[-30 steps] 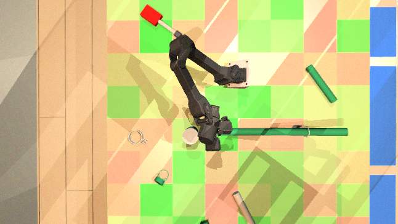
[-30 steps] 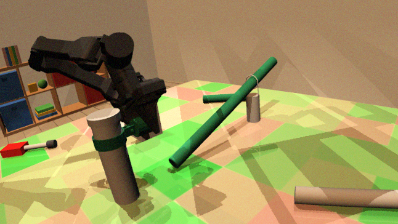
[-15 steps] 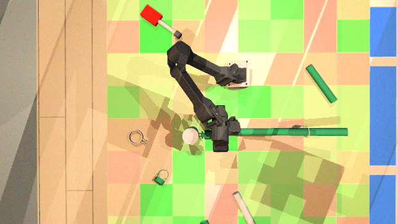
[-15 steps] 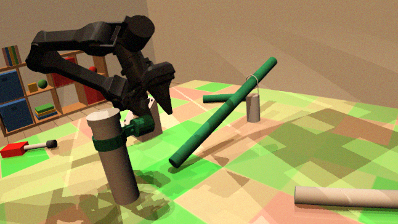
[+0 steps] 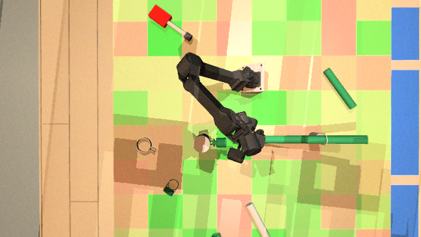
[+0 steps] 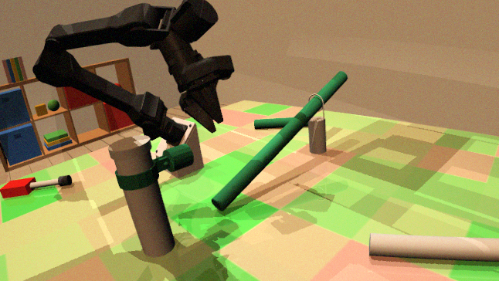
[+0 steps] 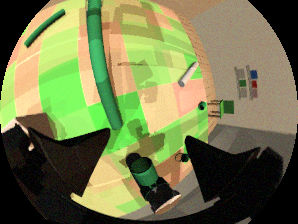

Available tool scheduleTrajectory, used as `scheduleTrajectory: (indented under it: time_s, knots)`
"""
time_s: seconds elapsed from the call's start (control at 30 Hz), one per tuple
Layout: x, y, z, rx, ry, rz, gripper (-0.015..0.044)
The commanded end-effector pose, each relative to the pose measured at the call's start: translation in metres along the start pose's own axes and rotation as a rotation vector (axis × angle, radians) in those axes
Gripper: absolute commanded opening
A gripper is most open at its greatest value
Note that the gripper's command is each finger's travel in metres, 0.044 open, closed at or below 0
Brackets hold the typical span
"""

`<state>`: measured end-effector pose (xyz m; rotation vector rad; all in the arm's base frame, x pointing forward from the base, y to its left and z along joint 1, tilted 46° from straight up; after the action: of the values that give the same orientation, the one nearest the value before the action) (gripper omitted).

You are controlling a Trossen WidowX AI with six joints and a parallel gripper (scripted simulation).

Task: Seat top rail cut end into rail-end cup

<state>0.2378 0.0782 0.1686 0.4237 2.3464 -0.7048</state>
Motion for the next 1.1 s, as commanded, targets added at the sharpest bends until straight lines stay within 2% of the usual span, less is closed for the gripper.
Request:
scheduleTrajectory:
  time_s: [0.0,0.37,0.47,0.87,1.07]
  knots:
    - [0.005,0.024,-0.016,-0.011,0.017,0.287,0.0440]
    - [0.034,0.077,-0.061,-0.005,0.009,1.012,0.0440]
    - [0.039,0.083,-0.068,-0.006,0.002,1.110,0.0440]
    - [0.039,0.084,-0.067,-0.001,0.004,1.125,0.0440]
    - [0.038,0.092,-0.040,0.138,0.013,1.509,0.0440]
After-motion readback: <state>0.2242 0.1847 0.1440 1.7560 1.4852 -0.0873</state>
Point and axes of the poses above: the point midway between the two fingers, 35 mm back from their tips, its own z axis out along the fingers, its own x axis across the jaws, y = z × x, the point moved 7 cm from there along -z, back along the fingers, and after that the axes turned 12 degrees about z, right-handed, at the moved point
